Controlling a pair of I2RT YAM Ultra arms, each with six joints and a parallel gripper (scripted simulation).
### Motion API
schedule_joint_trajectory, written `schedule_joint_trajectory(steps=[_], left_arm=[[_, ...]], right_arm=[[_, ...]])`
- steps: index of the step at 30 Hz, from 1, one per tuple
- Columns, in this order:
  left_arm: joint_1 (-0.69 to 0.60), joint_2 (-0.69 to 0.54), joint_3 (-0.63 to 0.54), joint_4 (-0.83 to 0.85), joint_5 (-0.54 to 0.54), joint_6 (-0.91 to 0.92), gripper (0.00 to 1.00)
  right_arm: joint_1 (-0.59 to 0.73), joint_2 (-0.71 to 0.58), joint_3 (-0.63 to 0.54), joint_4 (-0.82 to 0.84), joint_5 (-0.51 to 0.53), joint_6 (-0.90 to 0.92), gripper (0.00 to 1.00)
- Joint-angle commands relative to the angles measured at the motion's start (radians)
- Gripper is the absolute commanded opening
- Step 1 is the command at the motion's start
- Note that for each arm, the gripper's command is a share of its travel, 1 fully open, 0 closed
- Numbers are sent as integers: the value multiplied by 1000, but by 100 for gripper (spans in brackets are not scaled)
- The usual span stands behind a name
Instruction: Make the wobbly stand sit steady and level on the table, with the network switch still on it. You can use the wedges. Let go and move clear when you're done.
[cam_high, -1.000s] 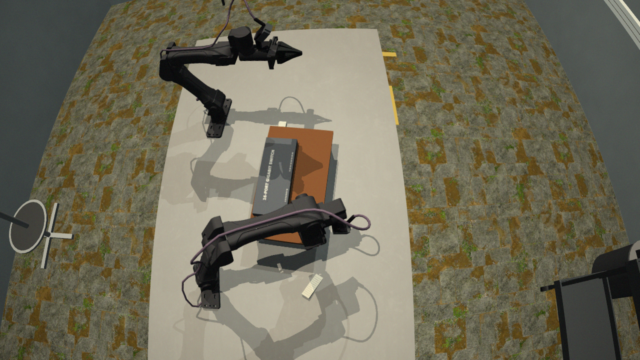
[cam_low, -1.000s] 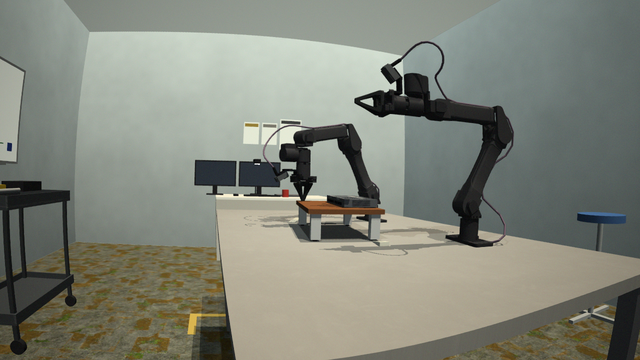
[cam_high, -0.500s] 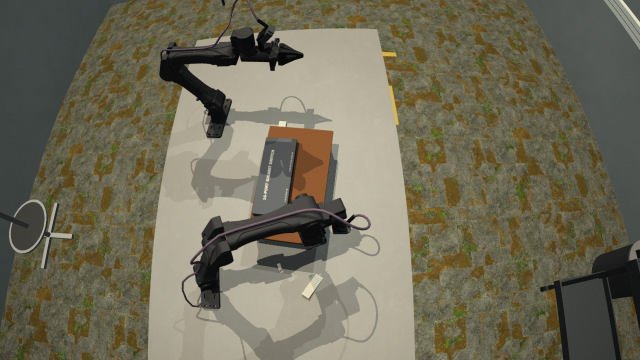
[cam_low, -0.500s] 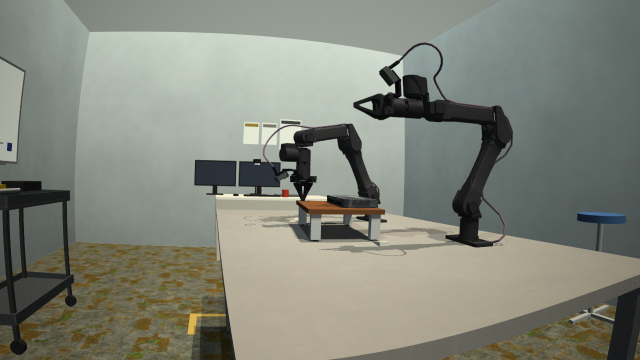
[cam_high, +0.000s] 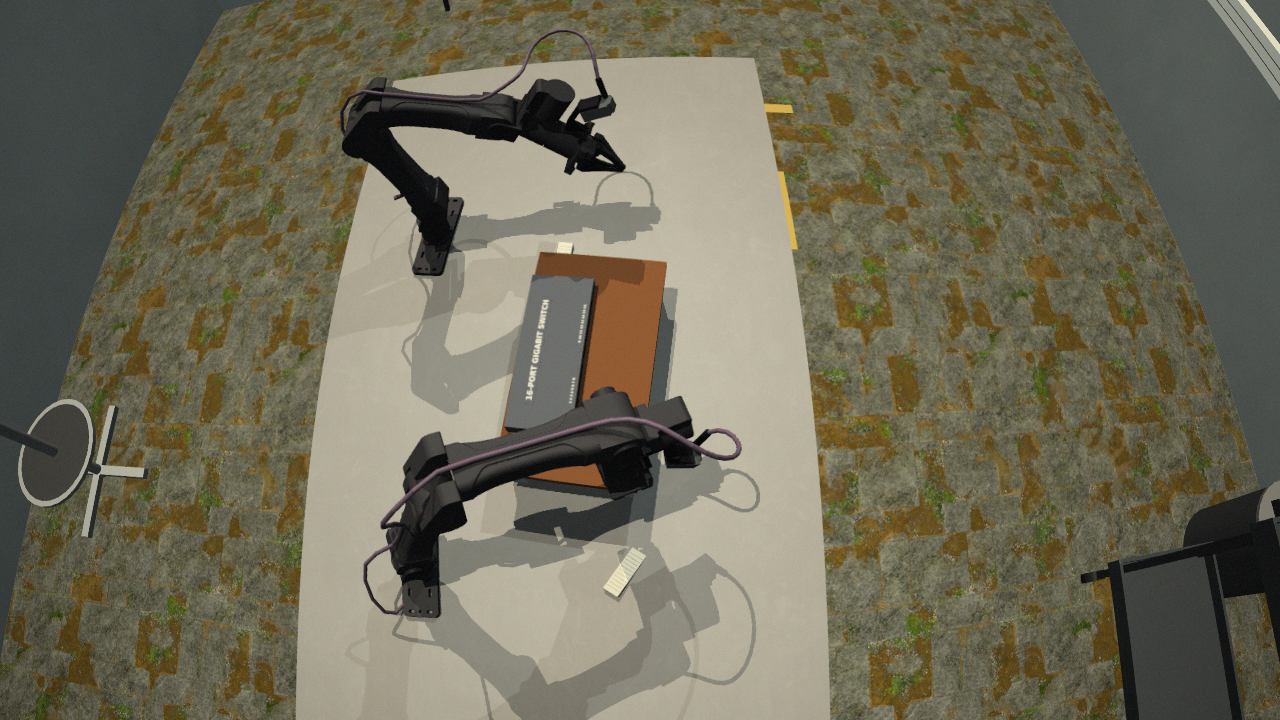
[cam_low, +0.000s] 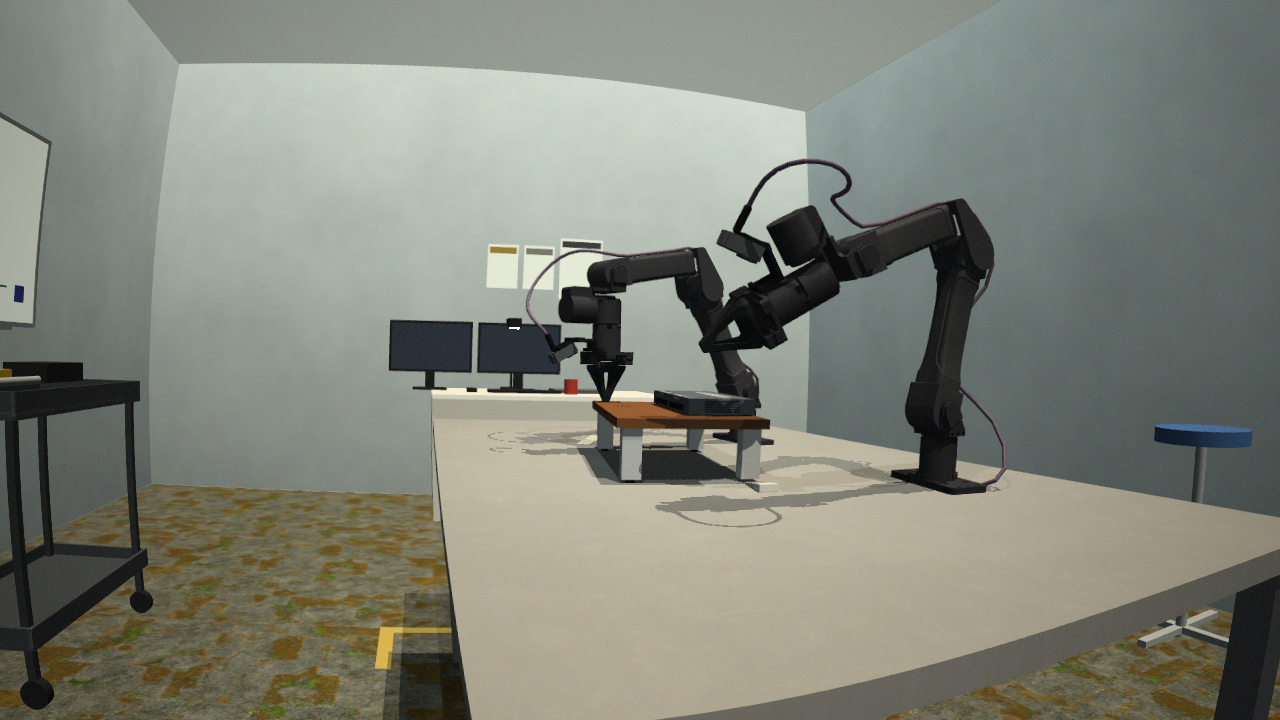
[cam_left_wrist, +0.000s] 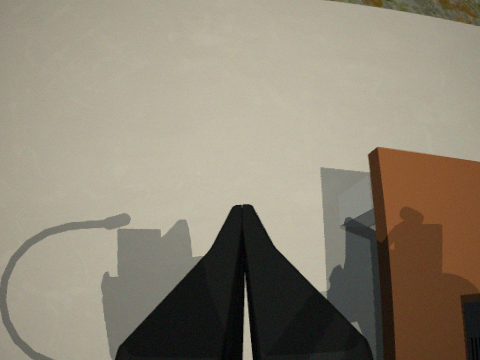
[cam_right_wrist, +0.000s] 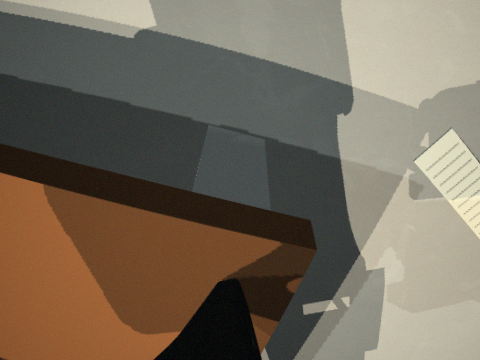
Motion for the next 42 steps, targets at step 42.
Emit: schedule_joint_trajectory(steps=[42], left_arm=[[350, 345, -194, -218, 477, -144, 0]], right_arm=[[7, 3, -11, 15, 1, 0, 0]])
